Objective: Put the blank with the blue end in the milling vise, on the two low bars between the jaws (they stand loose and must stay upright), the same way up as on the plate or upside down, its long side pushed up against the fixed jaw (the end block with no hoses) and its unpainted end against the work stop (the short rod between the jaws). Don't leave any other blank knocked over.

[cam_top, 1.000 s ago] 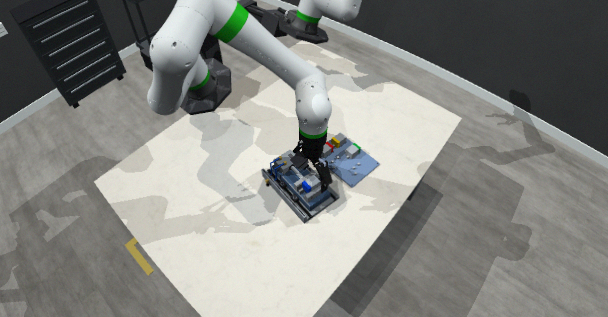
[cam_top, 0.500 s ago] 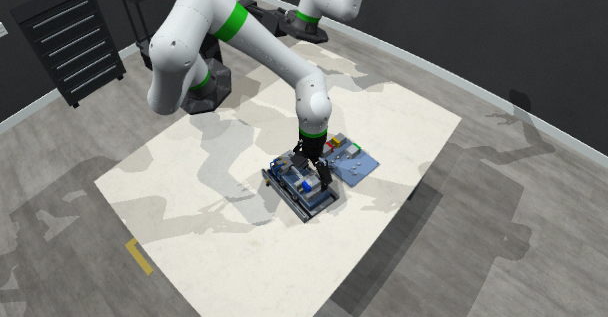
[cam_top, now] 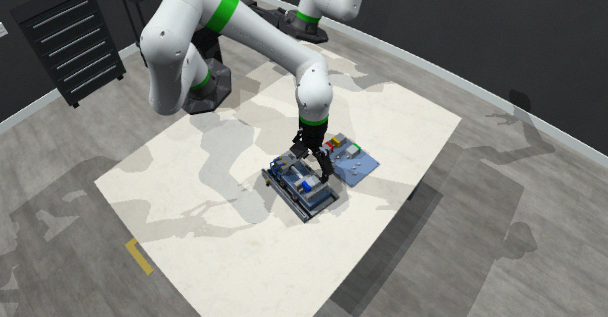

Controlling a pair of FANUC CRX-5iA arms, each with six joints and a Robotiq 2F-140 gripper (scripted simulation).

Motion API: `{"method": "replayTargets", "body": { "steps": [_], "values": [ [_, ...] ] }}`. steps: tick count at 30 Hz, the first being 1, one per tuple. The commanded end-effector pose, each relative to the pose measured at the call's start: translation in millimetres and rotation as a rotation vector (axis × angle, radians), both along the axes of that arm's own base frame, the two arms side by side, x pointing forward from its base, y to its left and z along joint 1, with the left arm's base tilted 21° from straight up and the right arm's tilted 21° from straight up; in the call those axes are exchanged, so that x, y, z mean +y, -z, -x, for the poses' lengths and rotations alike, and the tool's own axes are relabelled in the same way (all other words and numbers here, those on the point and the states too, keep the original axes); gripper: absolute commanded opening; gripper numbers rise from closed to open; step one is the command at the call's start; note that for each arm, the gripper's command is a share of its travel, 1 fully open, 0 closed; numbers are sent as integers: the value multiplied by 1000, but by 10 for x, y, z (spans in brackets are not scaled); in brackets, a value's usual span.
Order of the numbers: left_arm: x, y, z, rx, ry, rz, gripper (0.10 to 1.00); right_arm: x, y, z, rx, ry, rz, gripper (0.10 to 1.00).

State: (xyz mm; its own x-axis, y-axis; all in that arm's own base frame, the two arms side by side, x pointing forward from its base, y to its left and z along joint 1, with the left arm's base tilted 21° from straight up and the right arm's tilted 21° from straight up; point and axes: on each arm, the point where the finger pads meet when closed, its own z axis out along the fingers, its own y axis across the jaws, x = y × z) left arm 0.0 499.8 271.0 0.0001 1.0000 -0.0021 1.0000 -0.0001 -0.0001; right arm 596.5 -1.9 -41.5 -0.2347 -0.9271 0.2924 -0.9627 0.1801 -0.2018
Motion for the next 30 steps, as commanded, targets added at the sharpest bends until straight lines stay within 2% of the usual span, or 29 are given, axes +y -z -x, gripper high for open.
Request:
{"method": "replayTargets", "body": {
  "steps": [1, 16, 30],
  "values": [
    [2, -10, -1, 0, 0, -2, 1000, 19, -51, 0, -1, -1, 0, 1000],
    [2, -10, -1, 0, 0, -2, 1000, 142, -402, 53, -1, 0, 0, 1000],
    [2, -10, -1, 0, 0, -2, 1000, 116, -330, 42, -1, 0, 0, 1000]
  ]
}}
